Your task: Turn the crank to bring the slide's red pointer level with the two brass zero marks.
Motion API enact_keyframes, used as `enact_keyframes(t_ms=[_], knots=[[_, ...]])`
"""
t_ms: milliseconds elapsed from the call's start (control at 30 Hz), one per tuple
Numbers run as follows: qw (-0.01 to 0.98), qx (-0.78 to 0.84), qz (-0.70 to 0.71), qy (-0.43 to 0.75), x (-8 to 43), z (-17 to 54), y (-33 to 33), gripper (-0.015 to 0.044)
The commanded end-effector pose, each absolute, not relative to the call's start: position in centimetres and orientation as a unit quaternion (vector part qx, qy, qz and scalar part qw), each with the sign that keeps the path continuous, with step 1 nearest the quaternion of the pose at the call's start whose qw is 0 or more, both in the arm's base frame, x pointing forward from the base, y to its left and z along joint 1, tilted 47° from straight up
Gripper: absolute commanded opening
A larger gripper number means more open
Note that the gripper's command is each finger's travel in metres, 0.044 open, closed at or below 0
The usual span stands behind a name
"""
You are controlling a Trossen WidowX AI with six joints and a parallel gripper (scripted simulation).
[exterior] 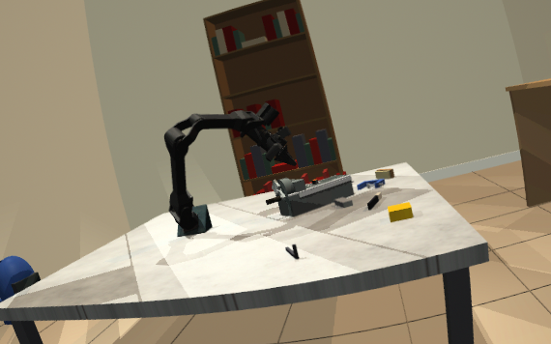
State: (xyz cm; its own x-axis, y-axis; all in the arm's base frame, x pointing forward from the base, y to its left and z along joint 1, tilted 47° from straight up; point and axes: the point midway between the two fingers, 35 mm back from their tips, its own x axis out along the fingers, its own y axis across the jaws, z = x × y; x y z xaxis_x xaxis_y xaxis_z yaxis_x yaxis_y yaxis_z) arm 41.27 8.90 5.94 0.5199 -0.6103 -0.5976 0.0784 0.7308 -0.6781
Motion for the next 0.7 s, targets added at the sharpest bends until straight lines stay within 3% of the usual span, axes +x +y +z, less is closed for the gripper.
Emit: enact_keyframes(t_ms=[0, 67, 600, 667], knots=[[0.818, -0.301, -0.210, 0.442, 41.27, 5.94, 8.90, 0.0000], [0.818, -0.301, -0.210, 0.442, 41.27, 5.94, 8.90, 0.0000], [0.818, -0.300, -0.210, 0.443, 41.32, 6.13, 9.11, 0.0420], [0.818, -0.300, -0.210, 0.443, 41.45, 6.68, 9.71, 0.0440]])
